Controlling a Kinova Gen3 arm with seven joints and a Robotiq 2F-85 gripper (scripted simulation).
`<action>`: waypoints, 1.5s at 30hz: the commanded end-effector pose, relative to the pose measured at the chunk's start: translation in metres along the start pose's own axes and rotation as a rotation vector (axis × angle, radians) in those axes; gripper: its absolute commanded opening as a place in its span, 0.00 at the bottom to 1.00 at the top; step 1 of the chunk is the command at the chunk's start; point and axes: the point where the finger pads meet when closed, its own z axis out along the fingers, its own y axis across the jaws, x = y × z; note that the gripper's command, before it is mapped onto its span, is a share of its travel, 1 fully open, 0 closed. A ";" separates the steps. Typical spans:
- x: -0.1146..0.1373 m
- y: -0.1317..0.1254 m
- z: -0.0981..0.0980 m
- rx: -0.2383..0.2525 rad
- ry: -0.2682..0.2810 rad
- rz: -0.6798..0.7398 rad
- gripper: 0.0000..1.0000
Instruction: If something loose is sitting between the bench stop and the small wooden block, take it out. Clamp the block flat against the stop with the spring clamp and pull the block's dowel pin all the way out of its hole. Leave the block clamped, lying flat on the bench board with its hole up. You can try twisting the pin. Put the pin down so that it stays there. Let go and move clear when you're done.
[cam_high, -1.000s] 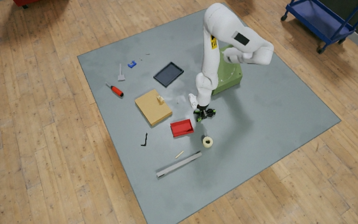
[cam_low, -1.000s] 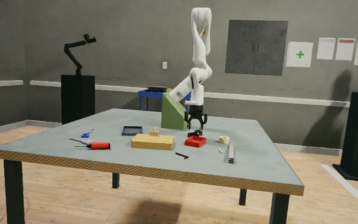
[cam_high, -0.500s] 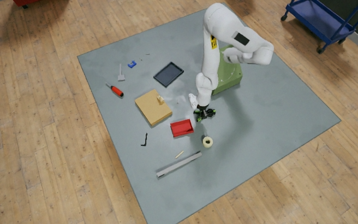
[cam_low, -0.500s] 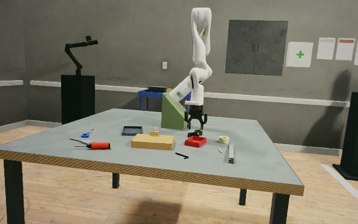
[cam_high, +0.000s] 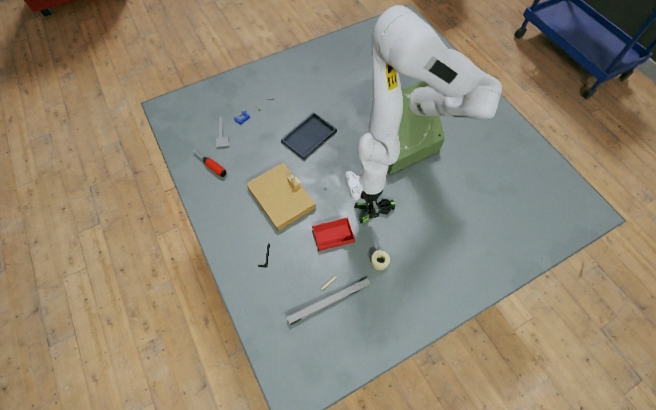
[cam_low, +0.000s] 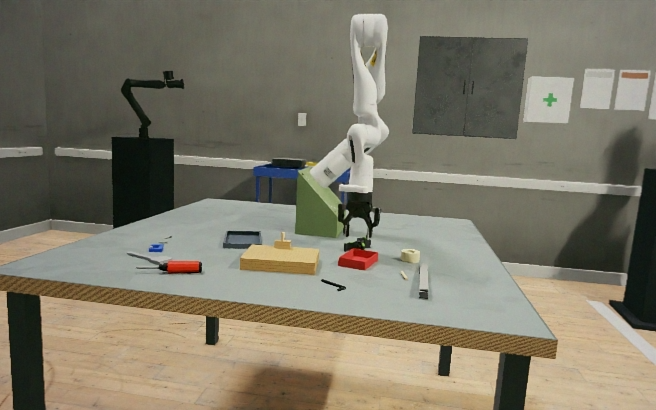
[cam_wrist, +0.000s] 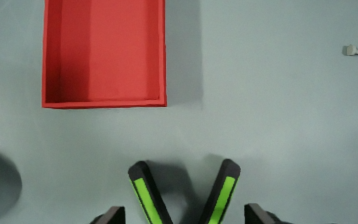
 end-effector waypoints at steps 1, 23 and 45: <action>0.000 0.000 0.000 0.000 0.001 0.000 0.77; 0.000 0.000 0.009 0.000 0.001 0.000 0.77; 0.000 0.000 0.033 0.000 0.001 0.000 0.77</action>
